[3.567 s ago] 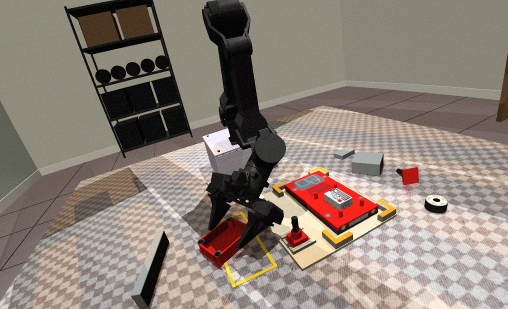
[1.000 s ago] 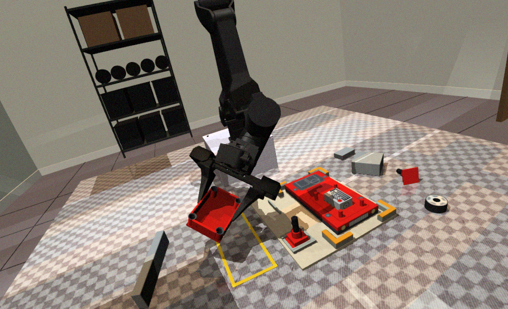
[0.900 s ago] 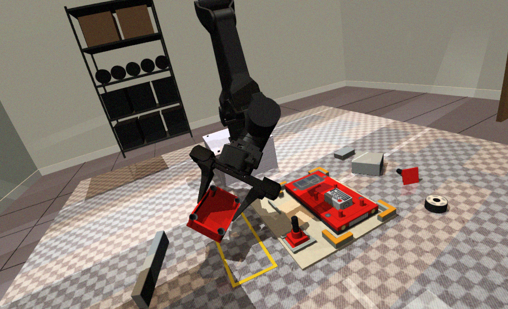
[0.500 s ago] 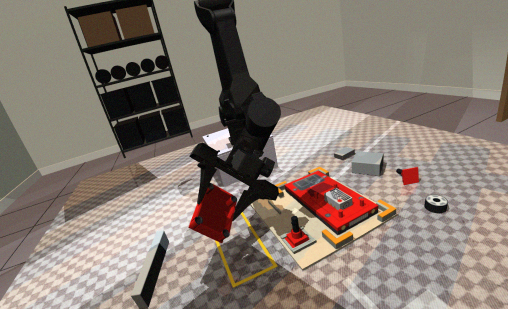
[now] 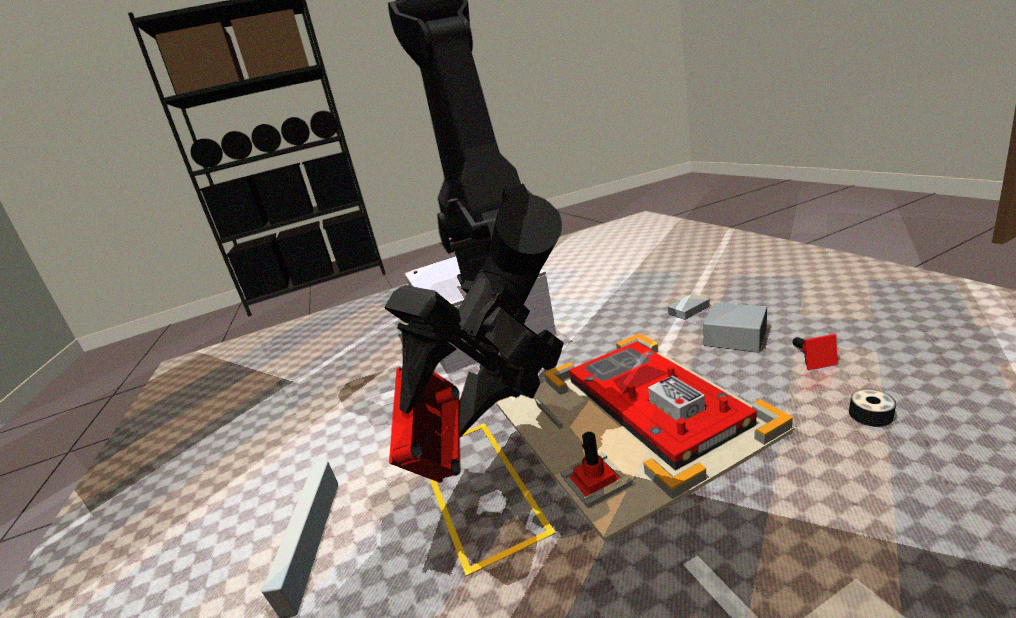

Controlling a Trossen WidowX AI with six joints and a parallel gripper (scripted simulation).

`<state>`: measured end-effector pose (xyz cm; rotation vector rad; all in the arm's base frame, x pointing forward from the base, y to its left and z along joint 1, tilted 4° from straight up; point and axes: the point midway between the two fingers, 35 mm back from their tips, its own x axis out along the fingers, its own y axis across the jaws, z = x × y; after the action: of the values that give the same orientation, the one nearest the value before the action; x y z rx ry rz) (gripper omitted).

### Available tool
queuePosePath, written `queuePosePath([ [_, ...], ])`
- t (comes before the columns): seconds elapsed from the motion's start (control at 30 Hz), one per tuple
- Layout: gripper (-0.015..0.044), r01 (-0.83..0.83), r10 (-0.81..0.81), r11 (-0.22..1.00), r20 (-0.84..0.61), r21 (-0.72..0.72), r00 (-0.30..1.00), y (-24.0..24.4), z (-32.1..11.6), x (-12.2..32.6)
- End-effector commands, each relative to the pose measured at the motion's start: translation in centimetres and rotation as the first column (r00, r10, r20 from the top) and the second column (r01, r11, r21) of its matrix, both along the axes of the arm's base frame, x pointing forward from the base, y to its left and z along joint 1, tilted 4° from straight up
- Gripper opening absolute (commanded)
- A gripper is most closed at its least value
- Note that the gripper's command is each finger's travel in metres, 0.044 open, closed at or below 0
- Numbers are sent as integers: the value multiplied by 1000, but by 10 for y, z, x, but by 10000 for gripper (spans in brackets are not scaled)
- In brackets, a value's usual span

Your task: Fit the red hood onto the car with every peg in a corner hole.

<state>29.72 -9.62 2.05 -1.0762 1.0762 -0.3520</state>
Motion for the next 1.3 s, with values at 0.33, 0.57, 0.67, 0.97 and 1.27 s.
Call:
queuePosePath([
  [0.33,0,-230,178,960,-286,-160,942,0,1,0],
  [0.57,0,-339,233,919,-414,-203,880,0,-1,0],
  [0.67,0,-397,255,891,-480,-220,839,1,-3,0],
  [0.97,0,-565,292,790,-665,-238,688,3,-10,0],
  [1.27,0,-716,281,666,-818,-210,502,7,-24,-1],
])
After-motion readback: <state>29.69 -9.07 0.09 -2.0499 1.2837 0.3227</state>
